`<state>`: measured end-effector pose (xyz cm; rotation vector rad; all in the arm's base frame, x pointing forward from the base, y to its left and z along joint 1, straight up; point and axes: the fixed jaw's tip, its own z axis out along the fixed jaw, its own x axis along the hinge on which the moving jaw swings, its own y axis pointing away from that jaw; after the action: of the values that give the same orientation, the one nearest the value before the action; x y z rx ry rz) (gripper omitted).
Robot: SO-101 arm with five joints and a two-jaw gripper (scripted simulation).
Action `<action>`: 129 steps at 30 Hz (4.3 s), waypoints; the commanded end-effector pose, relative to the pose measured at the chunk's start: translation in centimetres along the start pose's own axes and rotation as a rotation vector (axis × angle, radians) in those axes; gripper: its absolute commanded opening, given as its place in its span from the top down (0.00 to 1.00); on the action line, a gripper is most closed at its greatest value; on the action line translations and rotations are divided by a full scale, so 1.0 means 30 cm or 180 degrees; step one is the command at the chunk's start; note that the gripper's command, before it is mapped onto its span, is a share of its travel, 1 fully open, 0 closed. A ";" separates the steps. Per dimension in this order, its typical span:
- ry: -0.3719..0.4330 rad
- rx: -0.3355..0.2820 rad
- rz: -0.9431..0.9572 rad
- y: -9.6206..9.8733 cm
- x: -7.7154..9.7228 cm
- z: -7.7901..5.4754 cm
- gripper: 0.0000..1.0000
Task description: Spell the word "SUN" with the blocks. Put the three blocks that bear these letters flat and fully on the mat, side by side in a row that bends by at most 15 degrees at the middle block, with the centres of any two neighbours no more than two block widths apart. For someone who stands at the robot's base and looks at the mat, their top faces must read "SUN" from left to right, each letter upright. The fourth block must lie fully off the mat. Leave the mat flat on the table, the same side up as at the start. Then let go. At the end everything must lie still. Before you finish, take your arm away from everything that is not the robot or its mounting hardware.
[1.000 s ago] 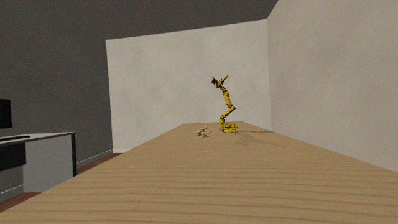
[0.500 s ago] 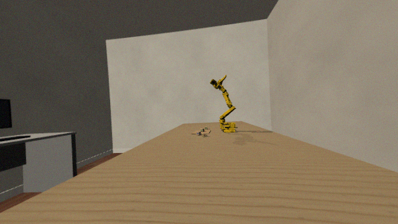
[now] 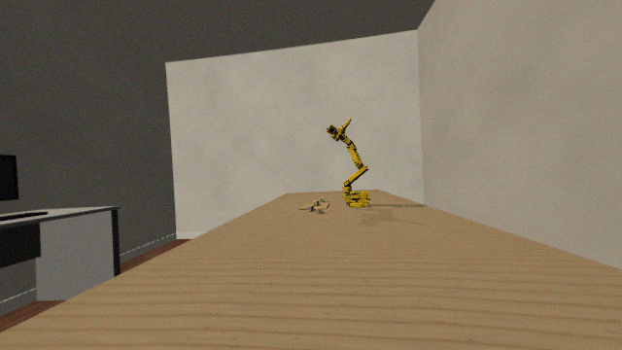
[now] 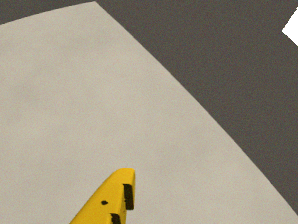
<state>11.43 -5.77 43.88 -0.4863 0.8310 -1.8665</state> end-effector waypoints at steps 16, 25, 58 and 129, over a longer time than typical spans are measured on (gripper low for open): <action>-0.0042 -0.0405 0.0432 0.082 -0.015 0.000 0.00; -0.0040 -0.0739 0.0718 0.150 -0.027 -0.007 0.00; 0.0064 -0.1588 0.1395 0.314 -0.063 -0.052 0.00; 0.0732 -0.3294 0.2475 0.579 -0.139 -0.243 0.00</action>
<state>19.68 -4.49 25.51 -0.4733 1.8645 -0.6848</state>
